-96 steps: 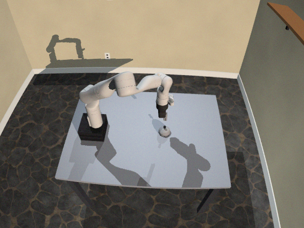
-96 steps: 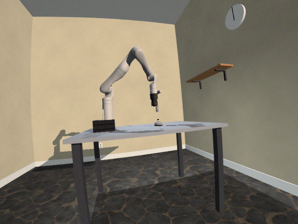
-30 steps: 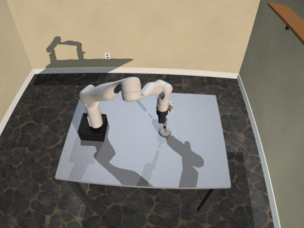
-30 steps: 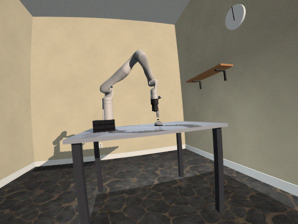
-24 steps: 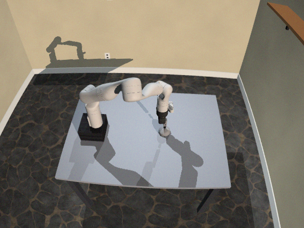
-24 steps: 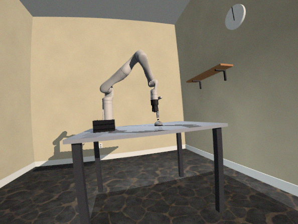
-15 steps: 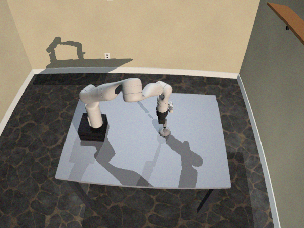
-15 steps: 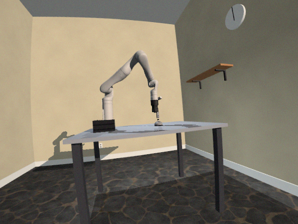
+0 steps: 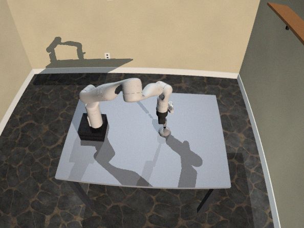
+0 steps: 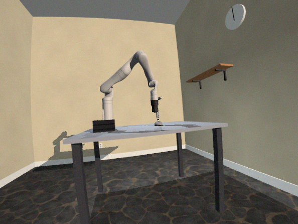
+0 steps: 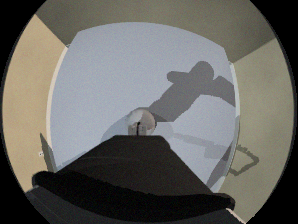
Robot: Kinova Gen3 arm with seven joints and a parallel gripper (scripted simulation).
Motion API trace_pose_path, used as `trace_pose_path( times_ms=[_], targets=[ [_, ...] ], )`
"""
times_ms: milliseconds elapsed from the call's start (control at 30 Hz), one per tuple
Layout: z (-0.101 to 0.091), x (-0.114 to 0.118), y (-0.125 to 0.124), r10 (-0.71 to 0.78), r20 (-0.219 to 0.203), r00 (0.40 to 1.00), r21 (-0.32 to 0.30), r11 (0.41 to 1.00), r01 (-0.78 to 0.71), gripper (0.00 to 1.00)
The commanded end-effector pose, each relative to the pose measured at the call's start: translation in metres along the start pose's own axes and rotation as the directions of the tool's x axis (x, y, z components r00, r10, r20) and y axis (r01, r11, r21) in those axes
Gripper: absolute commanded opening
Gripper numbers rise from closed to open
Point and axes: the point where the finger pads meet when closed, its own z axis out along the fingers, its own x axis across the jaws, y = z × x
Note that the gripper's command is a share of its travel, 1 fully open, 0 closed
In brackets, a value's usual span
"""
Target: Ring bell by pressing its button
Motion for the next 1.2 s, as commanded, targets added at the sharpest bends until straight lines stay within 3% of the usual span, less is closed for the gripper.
trace_pose_path(
  times_ms=[0,733,1167],
  targets=[
    [-0.0008,0.0000,-0.0006,0.000,0.000,1.000,0.002,1.000,0.000,0.17],
    [-0.0006,0.0000,-0.0006,0.000,0.000,1.000,0.002,1.000,0.000,0.17],
    [0.0090,0.0000,-0.0006,0.000,0.000,1.000,0.002,1.000,0.000,0.17]
  ],
)
